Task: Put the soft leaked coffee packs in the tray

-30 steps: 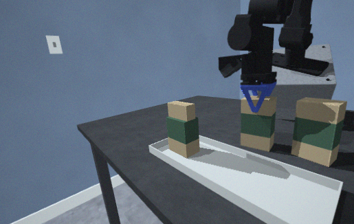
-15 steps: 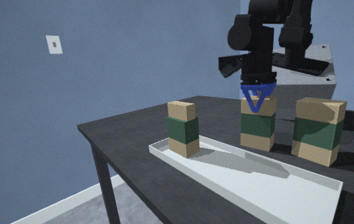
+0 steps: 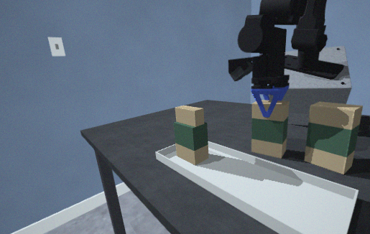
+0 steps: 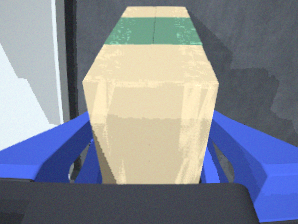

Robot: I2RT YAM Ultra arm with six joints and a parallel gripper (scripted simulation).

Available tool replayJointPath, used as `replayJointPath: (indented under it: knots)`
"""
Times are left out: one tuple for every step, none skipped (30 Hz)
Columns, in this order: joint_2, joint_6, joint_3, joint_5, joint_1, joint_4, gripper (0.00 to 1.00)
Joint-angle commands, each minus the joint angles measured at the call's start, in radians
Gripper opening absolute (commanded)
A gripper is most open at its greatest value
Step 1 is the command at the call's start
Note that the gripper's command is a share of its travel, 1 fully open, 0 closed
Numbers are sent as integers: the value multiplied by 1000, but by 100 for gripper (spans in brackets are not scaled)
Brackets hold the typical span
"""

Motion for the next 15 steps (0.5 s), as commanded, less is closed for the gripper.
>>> replayJointPath:
  knots:
    - [3,4,-25,10,3,-14,26]
    - [3,4,-25,10,3,-14,26]
    - [3,4,-25,10,3,-14,26]
    - [3,4,-25,10,3,-14,26]
    - [3,4,-25,10,3,-14,26]
    - [3,4,-25,10,3,-14,26]
    - [3,4,-25,10,3,-14,26]
    - [3,4,-25,10,3,-14,79]
    - [3,4,-25,10,3,-13,79]
    - [3,4,-25,10,3,-13,79]
    - [3,4,-25,10,3,-13,79]
    - [3,4,-25,10,3,-13,79]
    - [3,4,-21,9,3,-12,79]
    - [3,4,-18,9,3,-12,79]
    - [3,4,-18,9,3,-11,79]
